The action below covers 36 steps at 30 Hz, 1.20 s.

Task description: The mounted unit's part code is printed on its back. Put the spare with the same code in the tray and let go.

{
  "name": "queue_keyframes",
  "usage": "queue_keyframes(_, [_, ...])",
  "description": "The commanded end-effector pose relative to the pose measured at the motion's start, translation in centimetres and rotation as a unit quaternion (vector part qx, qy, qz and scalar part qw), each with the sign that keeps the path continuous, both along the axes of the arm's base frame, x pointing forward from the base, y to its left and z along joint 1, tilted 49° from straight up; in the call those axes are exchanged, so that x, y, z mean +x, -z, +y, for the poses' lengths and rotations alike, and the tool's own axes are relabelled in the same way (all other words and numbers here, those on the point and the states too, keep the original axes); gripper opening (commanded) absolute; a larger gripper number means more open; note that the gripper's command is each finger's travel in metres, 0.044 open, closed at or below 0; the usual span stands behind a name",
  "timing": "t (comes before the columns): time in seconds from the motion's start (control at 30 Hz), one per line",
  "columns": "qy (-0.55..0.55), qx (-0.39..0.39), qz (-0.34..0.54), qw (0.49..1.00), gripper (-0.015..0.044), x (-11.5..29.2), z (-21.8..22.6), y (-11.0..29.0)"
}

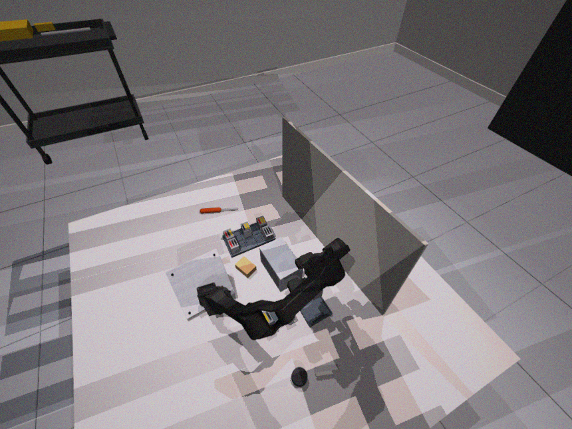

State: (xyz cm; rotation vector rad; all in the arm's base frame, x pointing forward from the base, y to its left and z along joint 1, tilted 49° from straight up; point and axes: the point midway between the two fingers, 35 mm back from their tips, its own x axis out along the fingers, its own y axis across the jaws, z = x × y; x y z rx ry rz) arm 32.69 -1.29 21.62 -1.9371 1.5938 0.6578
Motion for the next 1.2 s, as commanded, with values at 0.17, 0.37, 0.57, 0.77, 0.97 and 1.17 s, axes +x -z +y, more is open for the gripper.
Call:
queue_keyframes(0.17, [-0.002, -0.003, 0.004, 1.000, 0.0000, 0.2, -0.6, 0.5])
queue_keyframes(0.37, [-0.002, -0.003, 0.004, 1.000, 0.0000, 0.3, -0.9, 0.9])
queue_keyframes(0.57, [-0.002, -0.003, 0.005, 1.000, 0.0000, 0.4, -1.3, 1.2])
queue_keyframes(0.77, [-0.002, -0.003, 0.006, 1.000, 0.0000, 0.5, -1.6, 1.5])
queue_keyframes(0.97, [-0.002, -0.004, 0.007, 1.000, 0.0000, 0.6, -1.9, 1.8])
queue_keyframes(1.17, [-0.002, -0.004, 0.008, 1.000, 0.0000, 0.7, -2.3, 2.1])
